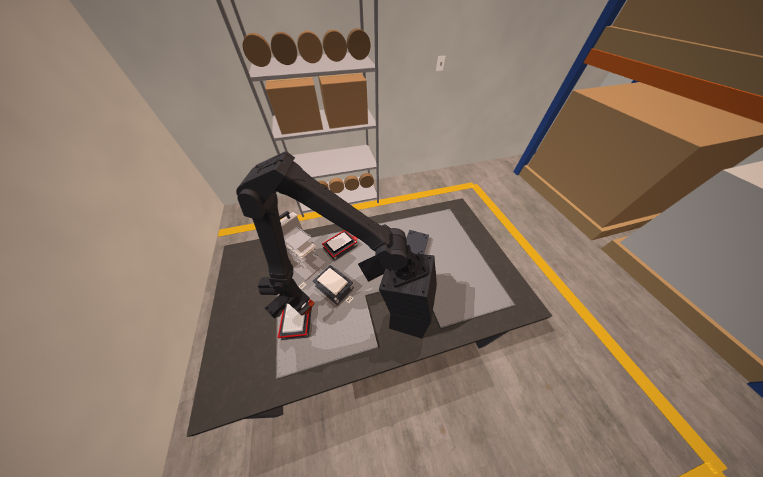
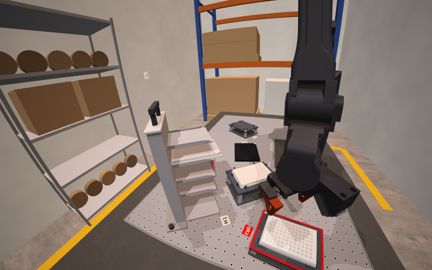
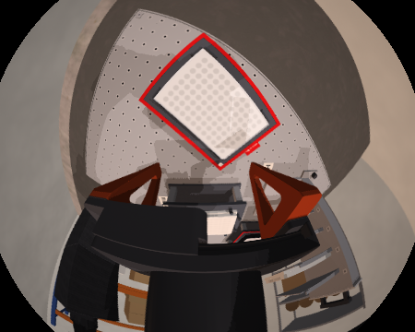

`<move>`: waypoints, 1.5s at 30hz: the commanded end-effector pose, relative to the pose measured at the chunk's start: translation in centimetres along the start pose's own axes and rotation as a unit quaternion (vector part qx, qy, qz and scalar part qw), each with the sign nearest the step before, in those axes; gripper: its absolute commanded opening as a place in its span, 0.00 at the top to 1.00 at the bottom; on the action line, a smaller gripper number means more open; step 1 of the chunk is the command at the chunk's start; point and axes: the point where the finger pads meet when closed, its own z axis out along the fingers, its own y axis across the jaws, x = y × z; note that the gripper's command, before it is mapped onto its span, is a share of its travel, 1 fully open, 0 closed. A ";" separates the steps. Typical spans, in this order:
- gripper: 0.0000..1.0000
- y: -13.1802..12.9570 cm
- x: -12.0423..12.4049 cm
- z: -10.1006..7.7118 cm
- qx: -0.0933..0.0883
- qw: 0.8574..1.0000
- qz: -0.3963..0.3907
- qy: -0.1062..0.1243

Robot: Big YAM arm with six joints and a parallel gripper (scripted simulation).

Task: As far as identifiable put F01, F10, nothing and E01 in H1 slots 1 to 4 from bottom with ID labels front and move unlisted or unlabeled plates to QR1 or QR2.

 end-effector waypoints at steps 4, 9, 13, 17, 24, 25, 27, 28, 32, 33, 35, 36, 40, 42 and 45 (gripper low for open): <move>0.00 -0.7 -0.4 -0.3 0.006 1.000 0.000 -0.006; 0.00 -0.7 -0.4 -0.3 0.006 1.000 0.000 -0.006; 0.00 -0.7 -0.4 -0.3 0.006 1.000 0.000 -0.006; 0.00 -0.7 -0.4 -0.3 0.006 1.000 0.000 -0.006; 0.00 -1.0 0.2 -1.5 0.005 1.000 0.001 -0.004; 0.00 -1.0 0.2 -1.7 0.005 1.000 0.001 -0.004; 0.00 -1.0 0.2 -1.8 0.005 1.000 0.001 -0.004; 0.00 -1.0 0.2 -1.8 0.005 1.000 0.001 -0.004; 0.00 -0.8 0.1 -2.5 0.005 1.000 0.001 -0.005; 0.00 -0.8 0.0 -2.7 0.005 1.000 0.001 -0.005; 0.00 -0.7 0.0 -3.0 0.005 1.000 0.001 -0.005; 0.00 -0.7 -0.1 -3.2 0.005 1.000 0.001 -0.005; 0.00 -0.6 -0.2 -3.8 0.005 1.000 0.001 -0.005; 0.00 -0.5 -0.3 -4.2 0.005 1.000 0.001 -0.006; 0.00 -0.5 -0.3 -4.4 0.005 1.000 0.001 -0.006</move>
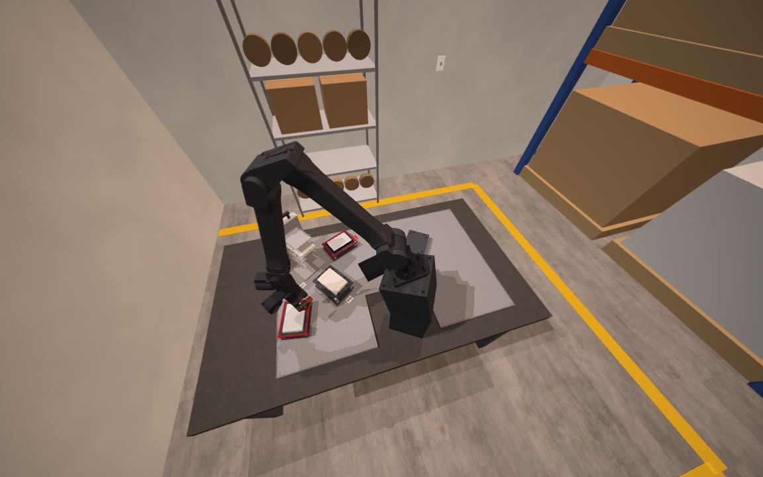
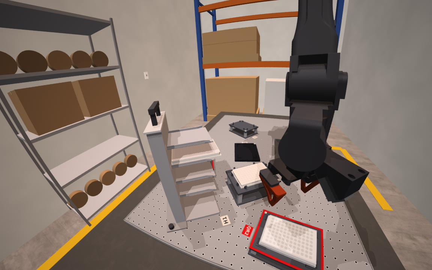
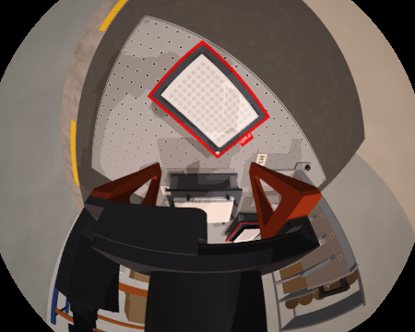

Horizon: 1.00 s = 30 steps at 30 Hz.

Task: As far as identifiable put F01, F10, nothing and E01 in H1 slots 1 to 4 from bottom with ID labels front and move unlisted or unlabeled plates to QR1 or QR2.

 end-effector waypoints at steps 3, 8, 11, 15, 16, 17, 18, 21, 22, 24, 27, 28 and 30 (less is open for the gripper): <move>0.00 -0.2 -0.6 -1.4 0.005 1.000 0.001 -0.006; 0.00 -0.4 -1.1 -2.4 0.007 1.000 0.001 -0.008; 0.00 0.0 -0.8 -3.0 0.004 1.000 0.000 -0.006; 0.00 0.0 -0.8 -4.0 0.005 1.000 0.000 -0.006; 0.00 0.0 -0.8 -4.0 0.005 1.000 0.000 -0.006; 0.00 0.0 -0.8 -4.0 0.005 1.000 0.000 -0.006; 0.00 0.3 -0.6 -3.2 -0.003 1.000 -0.001 0.001; 0.00 0.0 -0.8 -5.1 0.005 1.000 0.000 -0.006; 0.00 0.0 -0.8 -5.4 0.005 1.000 0.000 -0.006; 0.00 -0.4 -1.1 -6.0 0.008 1.000 0.000 -0.009; 0.00 0.0 -0.8 -6.7 0.005 1.000 0.000 -0.006; 0.00 0.0 -0.7 -7.0 0.005 1.000 0.000 -0.006; 0.00 0.0 -0.7 -7.5 0.005 1.000 0.000 -0.006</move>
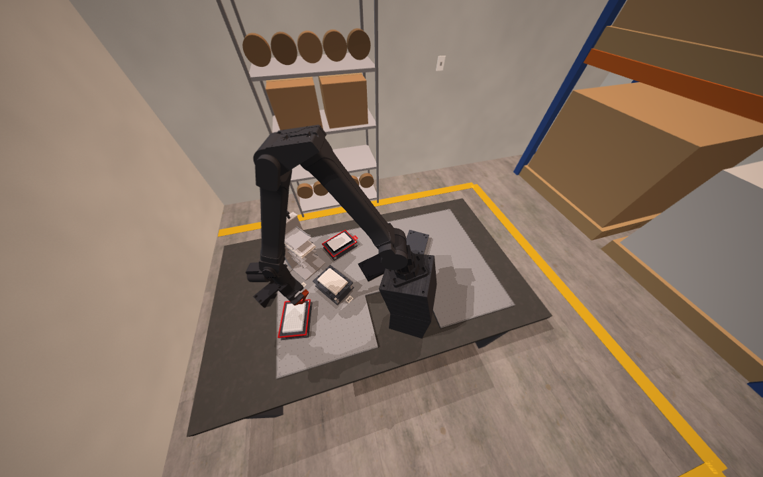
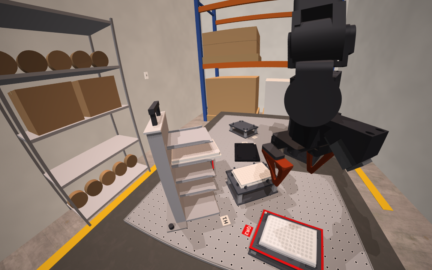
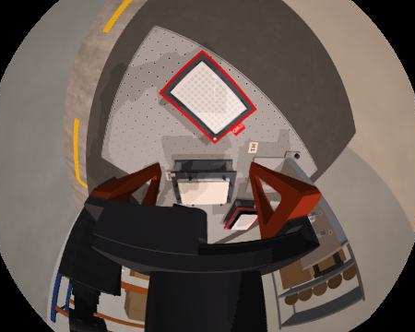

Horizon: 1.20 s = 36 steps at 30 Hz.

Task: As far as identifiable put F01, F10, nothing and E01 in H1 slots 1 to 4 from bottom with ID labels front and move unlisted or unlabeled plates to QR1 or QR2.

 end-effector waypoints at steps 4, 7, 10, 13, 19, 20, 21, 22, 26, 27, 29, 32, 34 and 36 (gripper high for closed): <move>0.00 0.0 -0.9 -1.9 0.005 1.000 0.000 -0.006; 0.00 0.1 -0.8 -2.7 0.004 1.000 0.000 -0.006; 0.00 -0.5 -1.3 -3.7 0.009 1.000 0.000 -0.010; 0.00 0.0 -0.9 -4.3 0.005 1.000 0.000 -0.006; 0.00 -0.1 1.2 -3.6 -0.001 0.999 0.046 0.000; 0.00 -0.1 1.2 -3.6 -0.001 0.999 0.046 0.000; 0.00 -0.1 1.2 -3.6 -0.001 0.999 0.046 0.000; 0.00 0.2 1.8 -3.6 -0.007 0.998 0.057 0.006; 0.00 -0.9 2.4 -5.0 0.013 0.994 0.105 -0.012; 0.00 -0.9 2.7 -5.0 0.013 0.993 0.117 -0.012; 0.00 -0.9 3.4 -5.0 0.013 0.990 0.140 -0.012; 0.00 -0.7 4.5 -4.7 0.010 0.985 0.174 -0.010; 0.00 -0.7 5.2 -4.7 0.009 0.980 0.197 -0.009; 0.00 -0.9 5.8 -5.0 0.013 0.975 0.220 -0.012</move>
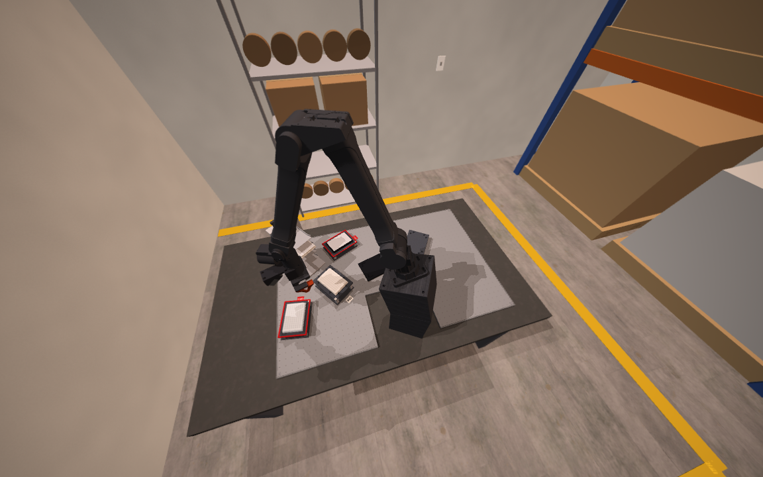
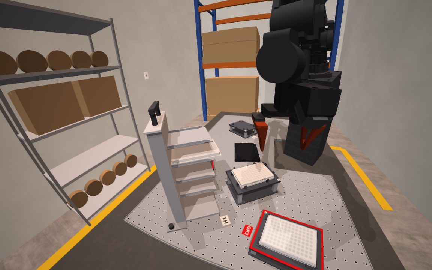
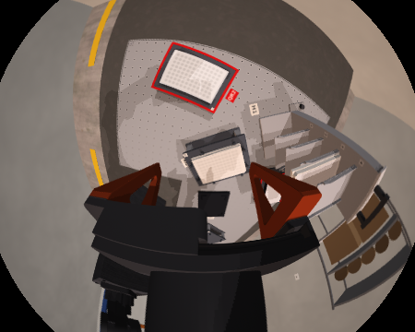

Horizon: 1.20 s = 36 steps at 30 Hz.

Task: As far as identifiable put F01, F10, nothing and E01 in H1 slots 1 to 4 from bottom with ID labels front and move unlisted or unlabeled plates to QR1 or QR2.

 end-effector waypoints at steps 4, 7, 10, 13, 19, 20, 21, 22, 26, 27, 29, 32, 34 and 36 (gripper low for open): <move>0.00 -1.2 1.0 -0.6 0.008 0.997 0.076 -0.010; 0.00 -1.7 1.7 -1.0 0.011 0.994 0.111 -0.014; 0.00 -2.0 2.8 -0.8 0.010 0.989 0.146 -0.013; 0.00 -2.2 3.8 -0.7 0.009 0.984 0.180 -0.011; 0.00 -2.8 5.0 -1.0 0.011 0.974 0.226 -0.015; 0.00 -2.4 5.8 0.1 0.001 0.972 0.237 0.001; 0.00 -2.5 6.1 -0.1 0.003 0.969 0.248 -0.003; 0.00 -2.9 6.2 -0.5 0.007 0.966 0.259 -0.008; 0.00 -3.6 7.3 -1.0 0.010 0.953 0.304 -0.014; 0.00 -3.5 7.7 -0.7 0.008 0.949 0.315 -0.011; 0.00 -3.7 8.4 -0.6 0.007 0.941 0.337 -0.009; 0.00 -4.2 9.2 -1.0 0.010 0.929 0.370 -0.014; 0.00 -4.3 10.0 -0.8 0.008 0.920 0.391 -0.011; 0.00 -4.3 10.0 -0.8 0.008 0.920 0.391 -0.011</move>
